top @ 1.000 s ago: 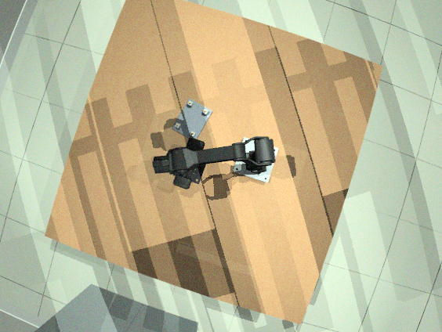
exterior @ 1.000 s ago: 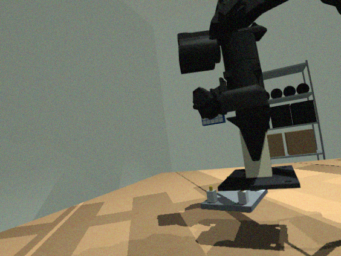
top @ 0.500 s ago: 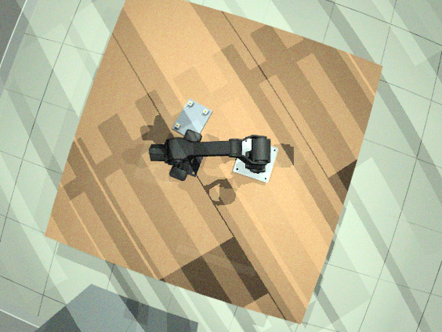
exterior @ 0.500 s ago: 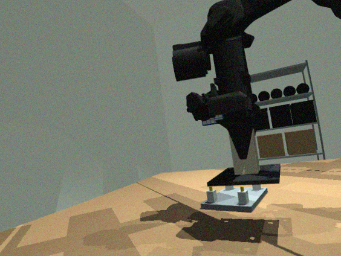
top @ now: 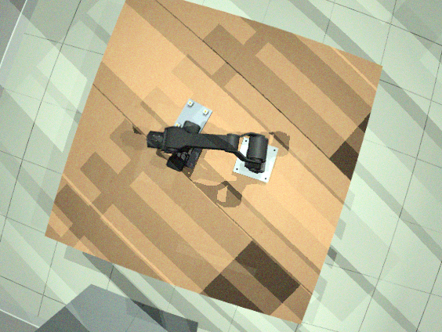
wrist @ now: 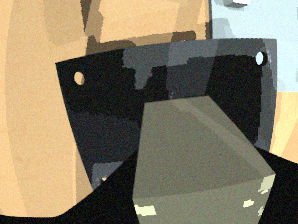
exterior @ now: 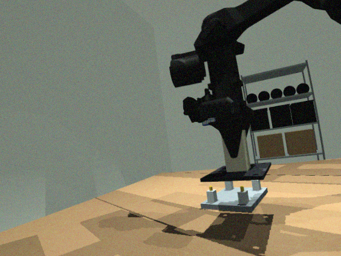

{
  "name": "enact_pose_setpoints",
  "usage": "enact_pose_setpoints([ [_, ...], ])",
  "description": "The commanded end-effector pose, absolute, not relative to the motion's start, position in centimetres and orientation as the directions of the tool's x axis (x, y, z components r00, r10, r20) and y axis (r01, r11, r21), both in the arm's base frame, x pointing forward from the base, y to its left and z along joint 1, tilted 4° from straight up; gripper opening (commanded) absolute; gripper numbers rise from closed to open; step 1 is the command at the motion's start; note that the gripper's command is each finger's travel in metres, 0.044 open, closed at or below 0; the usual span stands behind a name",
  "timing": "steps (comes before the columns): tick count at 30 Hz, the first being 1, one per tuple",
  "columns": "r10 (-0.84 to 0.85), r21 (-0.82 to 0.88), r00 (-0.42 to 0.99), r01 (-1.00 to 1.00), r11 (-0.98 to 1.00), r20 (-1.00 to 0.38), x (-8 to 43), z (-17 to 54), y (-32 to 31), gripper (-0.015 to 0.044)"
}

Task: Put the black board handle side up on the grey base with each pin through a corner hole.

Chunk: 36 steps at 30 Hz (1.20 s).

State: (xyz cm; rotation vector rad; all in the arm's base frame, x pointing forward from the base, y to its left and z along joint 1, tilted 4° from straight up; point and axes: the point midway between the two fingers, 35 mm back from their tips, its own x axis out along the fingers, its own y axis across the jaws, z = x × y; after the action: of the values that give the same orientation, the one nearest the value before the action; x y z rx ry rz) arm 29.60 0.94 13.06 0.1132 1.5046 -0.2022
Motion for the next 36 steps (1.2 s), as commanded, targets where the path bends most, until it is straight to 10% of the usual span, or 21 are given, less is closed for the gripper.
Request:
enact_pose_setpoints([
  [1, -0.059, -0.047, 0.053, 0.209, 0.977, -0.997, 30.0, 13.2, 0.0, 0.0],
  [36, -0.068, -0.05, 0.055, 0.272, 0.961, -0.996, 31.8, 13.8, -8.3, 0.0],
])
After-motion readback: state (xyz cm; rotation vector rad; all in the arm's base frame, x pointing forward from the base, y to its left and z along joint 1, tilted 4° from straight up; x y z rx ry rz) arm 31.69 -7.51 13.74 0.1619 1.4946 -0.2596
